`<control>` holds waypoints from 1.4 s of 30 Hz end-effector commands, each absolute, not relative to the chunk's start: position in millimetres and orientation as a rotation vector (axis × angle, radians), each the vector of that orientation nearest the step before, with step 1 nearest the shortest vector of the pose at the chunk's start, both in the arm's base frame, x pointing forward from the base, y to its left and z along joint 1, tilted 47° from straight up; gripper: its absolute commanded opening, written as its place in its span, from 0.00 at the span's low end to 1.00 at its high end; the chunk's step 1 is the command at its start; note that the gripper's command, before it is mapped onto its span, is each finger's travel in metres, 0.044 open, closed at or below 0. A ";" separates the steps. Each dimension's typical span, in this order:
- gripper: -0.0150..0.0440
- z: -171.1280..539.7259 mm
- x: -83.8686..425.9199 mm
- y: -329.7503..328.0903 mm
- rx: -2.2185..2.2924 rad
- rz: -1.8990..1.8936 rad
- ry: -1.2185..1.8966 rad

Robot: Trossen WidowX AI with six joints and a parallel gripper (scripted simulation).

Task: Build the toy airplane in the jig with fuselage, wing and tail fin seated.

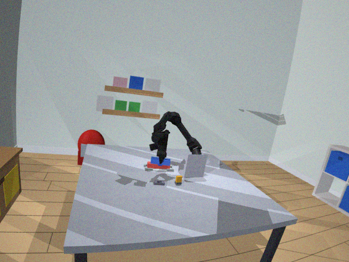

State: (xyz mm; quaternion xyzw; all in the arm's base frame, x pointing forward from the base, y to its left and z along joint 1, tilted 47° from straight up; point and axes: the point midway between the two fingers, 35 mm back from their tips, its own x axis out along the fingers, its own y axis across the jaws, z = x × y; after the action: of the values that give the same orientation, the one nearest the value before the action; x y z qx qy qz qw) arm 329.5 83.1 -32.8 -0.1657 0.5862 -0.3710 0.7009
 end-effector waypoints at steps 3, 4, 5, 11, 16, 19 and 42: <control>0.25 -17.6 330.7 71.2 -0.290 -0.872 1.256; 0.25 -15.4 330.6 68.7 -0.276 -0.881 1.249; 0.25 -13.3 330.6 66.1 -0.263 -0.890 1.242; 0.25 -0.4 329.2 50.7 -0.182 -0.943 1.197; 0.25 9.8 327.1 37.7 -0.115 -0.988 1.158; 0.25 15.8 325.3 29.8 -0.074 -1.015 1.133; 0.25 56.3 301.0 -29.3 0.231 -1.215 0.917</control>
State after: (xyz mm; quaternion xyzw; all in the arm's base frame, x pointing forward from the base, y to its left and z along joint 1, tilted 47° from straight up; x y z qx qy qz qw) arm 304.1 -23.8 50.0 0.0870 0.4312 -0.5409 0.7169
